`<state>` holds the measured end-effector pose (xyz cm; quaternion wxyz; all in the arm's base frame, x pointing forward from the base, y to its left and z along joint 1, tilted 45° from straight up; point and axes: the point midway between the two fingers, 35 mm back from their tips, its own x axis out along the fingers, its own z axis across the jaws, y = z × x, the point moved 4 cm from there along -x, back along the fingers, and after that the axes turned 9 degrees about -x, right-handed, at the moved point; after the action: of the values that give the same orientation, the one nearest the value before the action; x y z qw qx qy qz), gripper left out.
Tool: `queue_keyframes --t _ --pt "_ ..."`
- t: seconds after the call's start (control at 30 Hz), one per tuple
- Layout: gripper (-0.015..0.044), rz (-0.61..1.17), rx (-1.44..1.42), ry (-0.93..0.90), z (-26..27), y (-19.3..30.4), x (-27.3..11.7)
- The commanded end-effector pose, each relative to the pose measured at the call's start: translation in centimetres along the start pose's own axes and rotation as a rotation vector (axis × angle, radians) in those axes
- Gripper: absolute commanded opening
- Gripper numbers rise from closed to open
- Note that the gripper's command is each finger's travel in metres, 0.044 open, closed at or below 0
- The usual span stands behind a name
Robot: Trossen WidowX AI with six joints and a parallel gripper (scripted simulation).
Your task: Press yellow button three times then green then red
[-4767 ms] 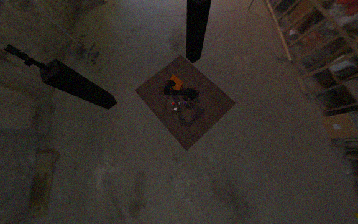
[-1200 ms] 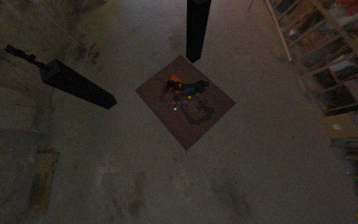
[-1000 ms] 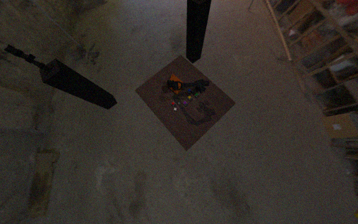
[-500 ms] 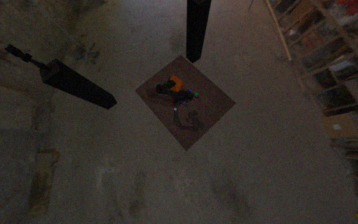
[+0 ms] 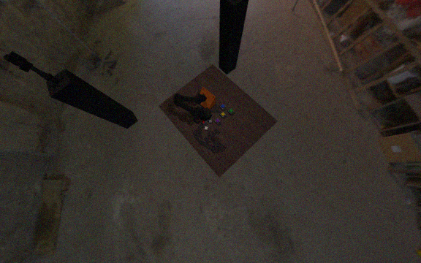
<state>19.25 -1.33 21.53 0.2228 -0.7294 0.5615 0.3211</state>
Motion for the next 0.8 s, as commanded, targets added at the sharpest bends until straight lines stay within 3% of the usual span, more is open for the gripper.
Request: queue_keyframes --t 0.0,0.17,0.77 --pt "0.002 -0.001 -0.006 0.004 -0.2 0.4 0.9" --pt "0.002 -0.003 -0.004 0.009 -0.3 0.5 6.0" --pt "0.002 -0.003 -0.004 0.01 -0.3 0.5 8.2"
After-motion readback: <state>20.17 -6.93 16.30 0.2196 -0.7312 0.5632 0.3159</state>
